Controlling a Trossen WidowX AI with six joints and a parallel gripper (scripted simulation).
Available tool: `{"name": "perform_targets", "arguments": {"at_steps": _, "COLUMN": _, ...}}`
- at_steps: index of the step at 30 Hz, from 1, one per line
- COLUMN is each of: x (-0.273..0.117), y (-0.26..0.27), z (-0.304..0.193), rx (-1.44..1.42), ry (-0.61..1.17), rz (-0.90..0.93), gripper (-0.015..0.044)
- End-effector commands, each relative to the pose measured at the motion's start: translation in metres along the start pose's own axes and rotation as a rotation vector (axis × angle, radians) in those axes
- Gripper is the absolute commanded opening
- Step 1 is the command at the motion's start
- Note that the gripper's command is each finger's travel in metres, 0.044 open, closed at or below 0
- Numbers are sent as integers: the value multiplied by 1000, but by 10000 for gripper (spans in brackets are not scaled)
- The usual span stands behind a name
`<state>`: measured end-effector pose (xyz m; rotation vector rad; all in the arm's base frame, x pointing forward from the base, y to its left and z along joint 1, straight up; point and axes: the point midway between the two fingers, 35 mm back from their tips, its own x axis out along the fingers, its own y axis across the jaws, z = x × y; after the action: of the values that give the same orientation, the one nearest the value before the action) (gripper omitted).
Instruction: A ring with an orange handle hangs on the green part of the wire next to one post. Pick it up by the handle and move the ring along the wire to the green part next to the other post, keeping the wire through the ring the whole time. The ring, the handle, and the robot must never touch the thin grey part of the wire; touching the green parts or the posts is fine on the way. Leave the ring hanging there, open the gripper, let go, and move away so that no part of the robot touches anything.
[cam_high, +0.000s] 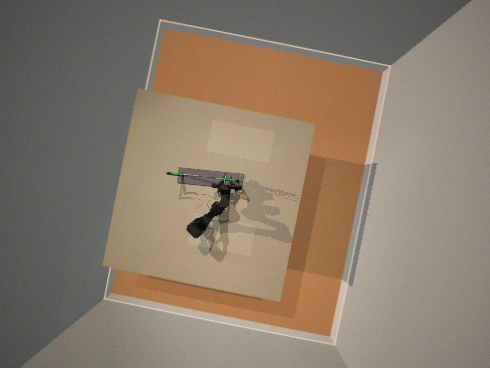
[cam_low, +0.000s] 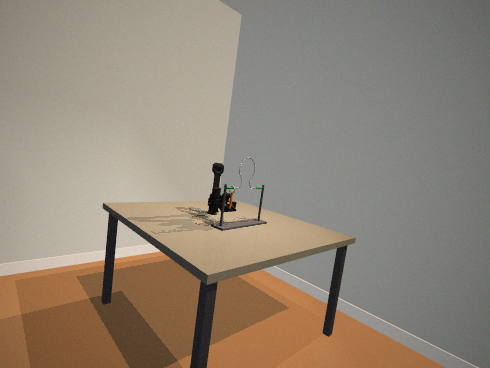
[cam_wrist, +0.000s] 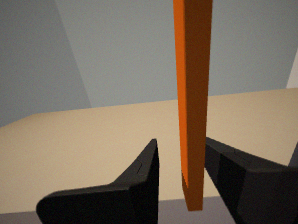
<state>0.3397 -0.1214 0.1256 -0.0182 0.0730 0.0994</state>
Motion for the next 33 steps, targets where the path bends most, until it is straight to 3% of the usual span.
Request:
{"name": "perform_targets", "arguments": {"at_steps": 1, "x": 1, "y": -1, "z": 1, "rx": 1, "ry": -3, "rz": -5, "gripper": 160}}
{"name": "perform_targets", "arguments": {"at_steps": 10, "x": 1, "y": -1, "z": 1, "rx": 1, "ry": -3, "rz": -5, "gripper": 160}}
{"name": "perform_targets", "arguments": {"at_steps": 22, "x": 0, "y": 0, "z": 0, "rx": -1, "ry": -1, "rz": 0, "gripper": -150}}
{"name": "perform_targets", "arguments": {"at_steps": 33, "x": 0, "y": 0, "z": 2, "rx": -1, "ry": -1, "rz": 0, "gripper": -150}}
